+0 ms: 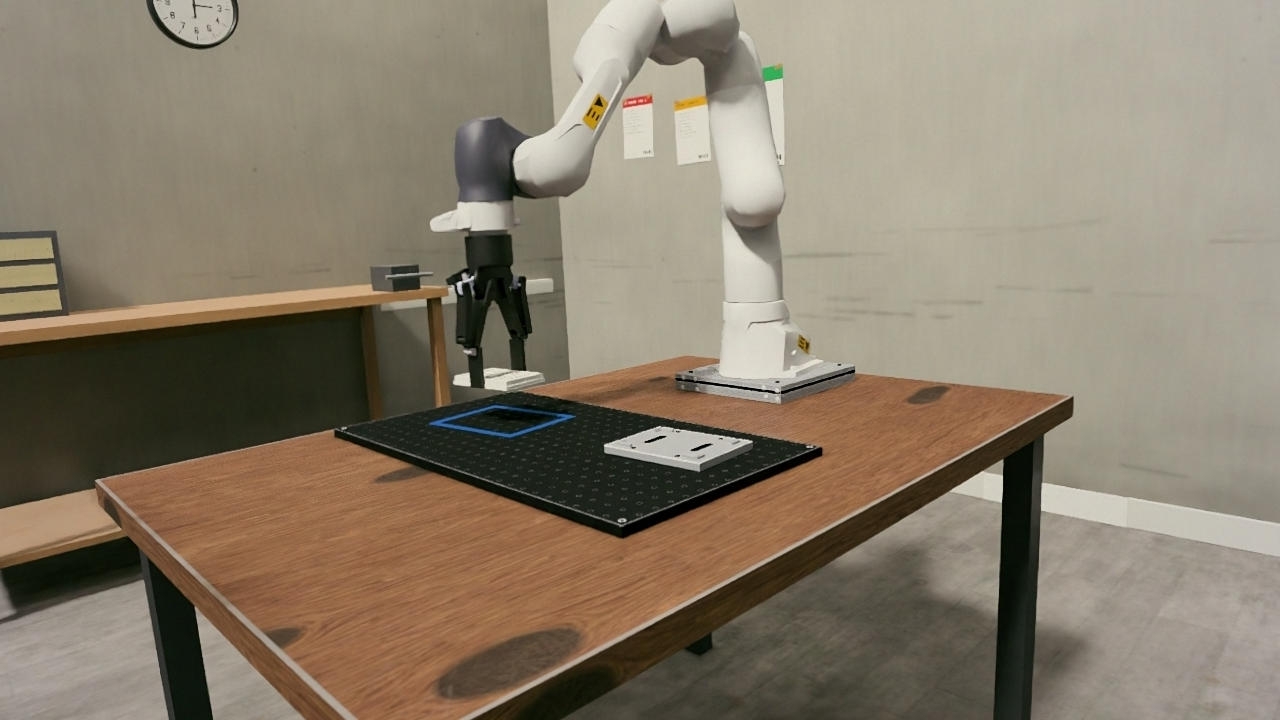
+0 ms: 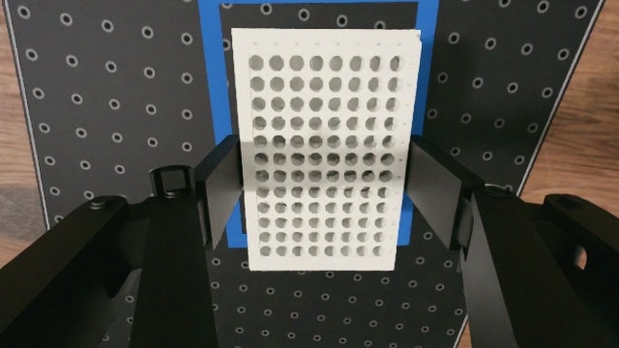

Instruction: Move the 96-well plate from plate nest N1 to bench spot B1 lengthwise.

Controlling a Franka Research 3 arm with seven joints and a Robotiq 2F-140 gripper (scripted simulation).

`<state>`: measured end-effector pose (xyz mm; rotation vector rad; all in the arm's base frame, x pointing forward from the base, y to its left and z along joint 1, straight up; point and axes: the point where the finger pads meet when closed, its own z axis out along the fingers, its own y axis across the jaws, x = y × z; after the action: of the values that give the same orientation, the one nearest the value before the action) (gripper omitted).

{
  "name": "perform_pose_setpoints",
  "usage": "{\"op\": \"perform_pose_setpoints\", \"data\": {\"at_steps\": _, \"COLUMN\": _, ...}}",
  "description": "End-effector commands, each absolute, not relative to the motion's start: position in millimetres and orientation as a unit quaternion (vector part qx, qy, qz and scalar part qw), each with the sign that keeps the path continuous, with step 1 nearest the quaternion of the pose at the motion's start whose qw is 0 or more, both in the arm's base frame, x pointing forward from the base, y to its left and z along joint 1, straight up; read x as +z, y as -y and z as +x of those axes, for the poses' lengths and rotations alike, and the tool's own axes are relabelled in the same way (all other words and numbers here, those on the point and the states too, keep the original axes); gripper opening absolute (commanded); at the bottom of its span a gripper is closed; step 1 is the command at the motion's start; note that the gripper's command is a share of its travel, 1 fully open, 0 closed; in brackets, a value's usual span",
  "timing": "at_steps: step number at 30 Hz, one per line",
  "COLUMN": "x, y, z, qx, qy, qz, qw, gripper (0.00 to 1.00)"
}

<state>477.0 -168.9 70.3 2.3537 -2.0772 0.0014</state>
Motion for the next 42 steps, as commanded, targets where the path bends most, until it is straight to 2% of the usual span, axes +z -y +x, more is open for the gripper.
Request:
{"op": "perform_pose_setpoints", "data": {"at_steps": 1, "x": 70, "y": 170, "z": 477, "qx": 0.0, "qy": 0.657, "qz": 0.754, "qw": 0.002, "gripper": 0.6}}
{"op": "perform_pose_setpoints", "data": {"at_steps": 17, "x": 70, "y": 169, "z": 477, "qx": 0.0, "qy": 0.657, "qz": 0.754, "qw": 0.002, "gripper": 0.6}}
{"op": "perform_pose_setpoints", "data": {"at_steps": 42, "x": 35, "y": 170, "z": 478, "qx": 0.0, "qy": 0.657, "qz": 0.754, "qw": 0.002, "gripper": 0.6}}
